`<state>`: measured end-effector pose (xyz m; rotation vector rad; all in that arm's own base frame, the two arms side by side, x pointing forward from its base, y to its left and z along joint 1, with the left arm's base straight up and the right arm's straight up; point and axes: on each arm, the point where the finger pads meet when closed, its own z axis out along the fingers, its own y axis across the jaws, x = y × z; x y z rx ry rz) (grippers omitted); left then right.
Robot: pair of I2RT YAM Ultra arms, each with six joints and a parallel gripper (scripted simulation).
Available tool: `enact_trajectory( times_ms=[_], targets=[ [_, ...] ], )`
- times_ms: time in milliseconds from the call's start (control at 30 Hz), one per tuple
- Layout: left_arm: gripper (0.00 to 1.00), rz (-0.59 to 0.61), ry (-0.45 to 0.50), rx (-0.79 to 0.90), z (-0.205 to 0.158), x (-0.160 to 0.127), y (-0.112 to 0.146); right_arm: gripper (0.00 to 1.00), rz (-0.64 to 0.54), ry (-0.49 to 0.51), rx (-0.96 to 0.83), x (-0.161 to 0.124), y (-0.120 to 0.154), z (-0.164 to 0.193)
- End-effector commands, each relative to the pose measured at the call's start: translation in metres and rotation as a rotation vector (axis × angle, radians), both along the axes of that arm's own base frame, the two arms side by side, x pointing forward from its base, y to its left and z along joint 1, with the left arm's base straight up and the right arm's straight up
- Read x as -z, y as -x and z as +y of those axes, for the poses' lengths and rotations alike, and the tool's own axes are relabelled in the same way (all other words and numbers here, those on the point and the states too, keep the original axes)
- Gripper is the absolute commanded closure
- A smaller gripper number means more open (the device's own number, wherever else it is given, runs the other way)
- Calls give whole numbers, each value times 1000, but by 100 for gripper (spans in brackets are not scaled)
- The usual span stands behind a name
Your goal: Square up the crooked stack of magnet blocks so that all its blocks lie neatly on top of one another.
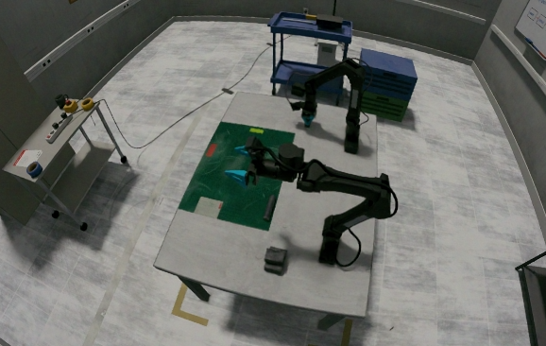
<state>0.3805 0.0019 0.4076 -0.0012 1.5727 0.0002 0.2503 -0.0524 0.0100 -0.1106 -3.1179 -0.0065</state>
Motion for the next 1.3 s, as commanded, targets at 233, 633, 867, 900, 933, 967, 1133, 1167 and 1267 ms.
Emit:
enact_trajectory(
  times_ms=[233, 633, 867, 900, 933, 967, 1133, 1167, 1267],
  targets=[
    [0, -27, -8, 1, -2, -18, 9, 23, -8, 14, -5, 3, -7, -1],
    [0, -27, -8, 1, -2, -18, 9, 53, -5, 13, 25, -8, -3, -7],
    [0, -27, -8, 1, -2, -18, 9, 53, -5, 13, 17, -8, -4, -6],
    [0, -27, -8, 1, -2, -18, 9, 53, -5, 13, 17, -8, -4, -6],
    [0, -27, -8, 1, -2, -18, 9, 53, -5, 13, 17, -8, -4, -6],
    [0, -27, -8, 1, -2, -18, 9, 53, -5, 13, 17, -8, -4, -6],
    [0, -27, -8, 1, -2, -18, 9, 53, -5, 13, 17, -8, -4, -6],
    [0, -27, -8, 1, -2, -18, 9, 53, -5, 13, 17, -8, -4, -6],
    [0, -27, -8, 1, -2, -18, 9, 53, -5, 13, 17, -8, -4, -6]
  ],
)
